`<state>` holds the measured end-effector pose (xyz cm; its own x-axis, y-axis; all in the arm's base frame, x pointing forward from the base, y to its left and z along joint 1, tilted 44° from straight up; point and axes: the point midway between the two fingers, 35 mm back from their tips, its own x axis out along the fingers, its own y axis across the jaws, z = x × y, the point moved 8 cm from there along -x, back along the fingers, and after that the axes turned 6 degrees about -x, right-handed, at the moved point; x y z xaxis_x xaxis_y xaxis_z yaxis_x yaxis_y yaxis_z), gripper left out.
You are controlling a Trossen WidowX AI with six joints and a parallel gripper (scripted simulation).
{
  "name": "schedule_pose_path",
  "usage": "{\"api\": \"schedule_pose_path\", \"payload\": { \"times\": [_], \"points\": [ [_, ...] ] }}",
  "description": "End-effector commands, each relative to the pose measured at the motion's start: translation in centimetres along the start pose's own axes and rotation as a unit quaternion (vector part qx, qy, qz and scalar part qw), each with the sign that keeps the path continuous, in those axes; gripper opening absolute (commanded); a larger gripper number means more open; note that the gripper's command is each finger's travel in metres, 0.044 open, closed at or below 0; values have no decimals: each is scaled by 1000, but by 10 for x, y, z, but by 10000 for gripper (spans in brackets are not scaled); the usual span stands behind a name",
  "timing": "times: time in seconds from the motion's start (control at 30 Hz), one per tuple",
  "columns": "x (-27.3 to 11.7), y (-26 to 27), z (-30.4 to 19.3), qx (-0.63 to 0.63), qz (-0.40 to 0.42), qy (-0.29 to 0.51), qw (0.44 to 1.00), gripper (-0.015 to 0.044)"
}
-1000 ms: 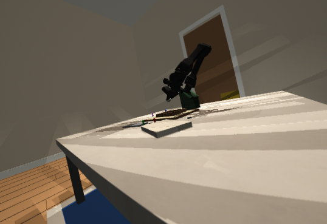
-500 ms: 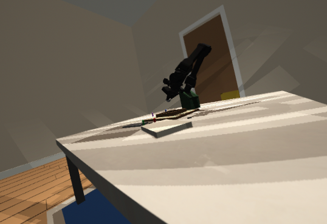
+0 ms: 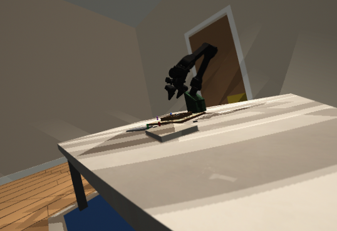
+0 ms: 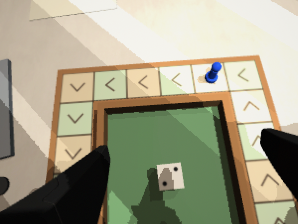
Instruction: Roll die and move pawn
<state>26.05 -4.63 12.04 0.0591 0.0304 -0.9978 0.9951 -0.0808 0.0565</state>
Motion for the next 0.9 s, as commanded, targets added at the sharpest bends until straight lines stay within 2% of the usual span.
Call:
{"api": "schedule_pose_path", "payload": {
  "times": [0.0, 0.13, 0.2, 0.37, 0.4, 0.43, 0.5, 0.73, 0.87],
  "points": [
    [28, -2, 21, -7, -16, 147, 989, 440],
    [51, -5, 46, 1, 43, 322, 946, 440],
    [54, -6, 51, 5, 60, 348, 936, 440],
    [54, -6, 51, 5, 60, 348, 936, 440],
    [49, -5, 46, 5, 37, 310, 950, 440],
    [49, -5, 46, 5, 37, 310, 950, 440],
    [52, -7, 49, -21, 46, 309, 950, 387],
    [80, -22, 69, -285, 134, 289, 904, 204],
    [96, -34, 80, -429, 185, 267, 843, 200]
  ]
}}
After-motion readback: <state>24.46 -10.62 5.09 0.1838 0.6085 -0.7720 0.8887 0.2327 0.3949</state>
